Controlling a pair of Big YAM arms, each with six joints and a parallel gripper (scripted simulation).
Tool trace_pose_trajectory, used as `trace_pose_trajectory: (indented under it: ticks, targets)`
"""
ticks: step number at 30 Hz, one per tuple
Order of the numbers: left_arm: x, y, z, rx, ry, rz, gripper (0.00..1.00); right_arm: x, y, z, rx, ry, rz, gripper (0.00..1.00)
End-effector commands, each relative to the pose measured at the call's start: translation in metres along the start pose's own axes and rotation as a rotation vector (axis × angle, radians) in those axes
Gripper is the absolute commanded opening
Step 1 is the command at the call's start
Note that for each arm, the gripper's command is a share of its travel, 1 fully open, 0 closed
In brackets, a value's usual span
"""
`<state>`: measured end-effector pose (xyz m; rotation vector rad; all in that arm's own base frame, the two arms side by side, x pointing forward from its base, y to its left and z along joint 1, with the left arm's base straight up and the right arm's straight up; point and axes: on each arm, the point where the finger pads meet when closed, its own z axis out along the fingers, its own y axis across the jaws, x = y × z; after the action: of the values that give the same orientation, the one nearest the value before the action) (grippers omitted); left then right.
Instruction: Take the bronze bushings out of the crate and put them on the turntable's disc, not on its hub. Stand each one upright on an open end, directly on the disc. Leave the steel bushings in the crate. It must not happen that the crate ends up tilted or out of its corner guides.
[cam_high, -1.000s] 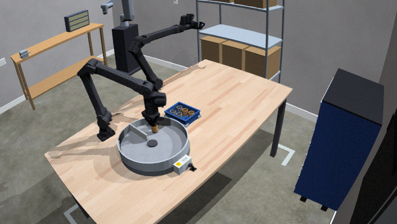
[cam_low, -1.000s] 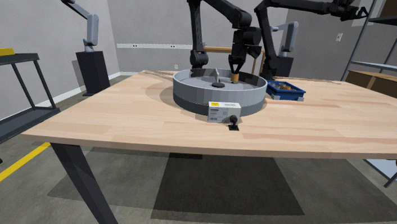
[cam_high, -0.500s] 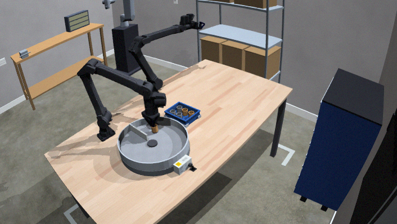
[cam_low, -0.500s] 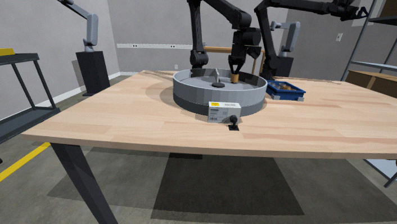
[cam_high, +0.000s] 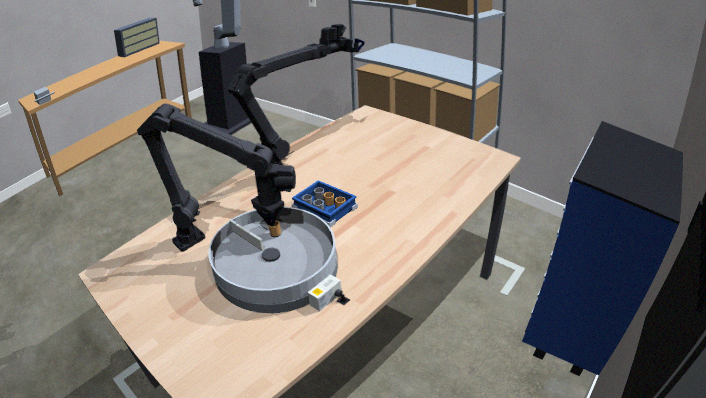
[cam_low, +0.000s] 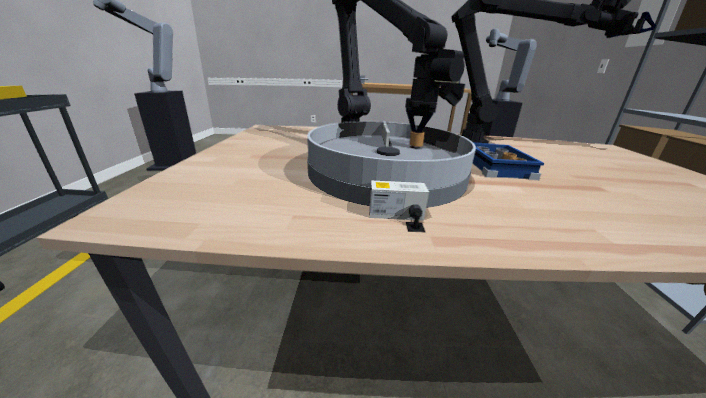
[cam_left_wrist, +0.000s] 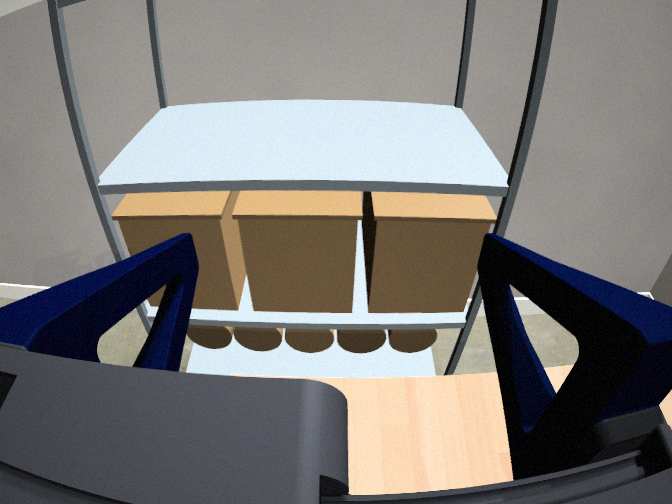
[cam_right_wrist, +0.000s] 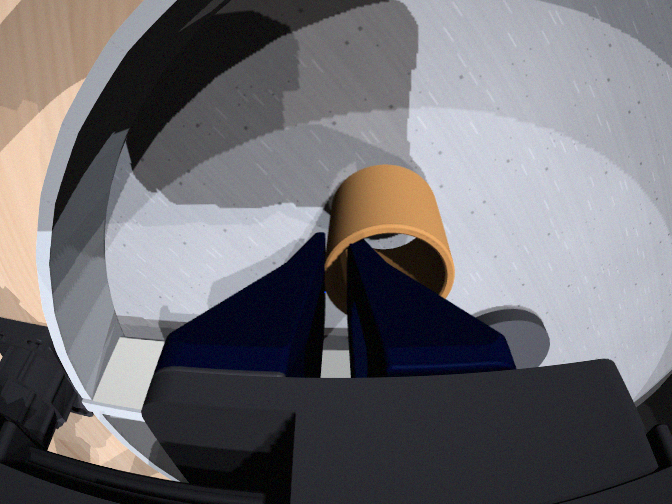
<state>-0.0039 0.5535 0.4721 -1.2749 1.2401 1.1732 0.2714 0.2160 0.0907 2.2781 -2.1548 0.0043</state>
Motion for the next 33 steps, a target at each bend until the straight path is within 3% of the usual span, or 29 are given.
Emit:
trace_pose_trajectory:
  ticks: [1,27,28,33]
  targets:
    - [-0.0279,0.0044,-0.0105,-0.005,-0.067,0.016,1.0,-0.0072,-0.007,-0.0041,0.021,-0.021,-0.008,0.0]
    - [-0.0279,0.0044,-0.0105,-0.005,-0.067,0.016,1.0,-0.0055,-0.0045,0.0003,0.018,-0.019,-0.008,0.0]
    - [-0.0279,0.0044,-0.0105,-0.005,-0.067,0.016,1.0,-0.0055,-0.0045,0.0003,0.018,-0.019,-0.008,0.16]
    - [-0.0279,0.0044,-0.0105,-0.005,-0.067,0.016,1.0,-0.0055,-0.0045,0.0003,0.018,-0.019,-0.008,0.16]
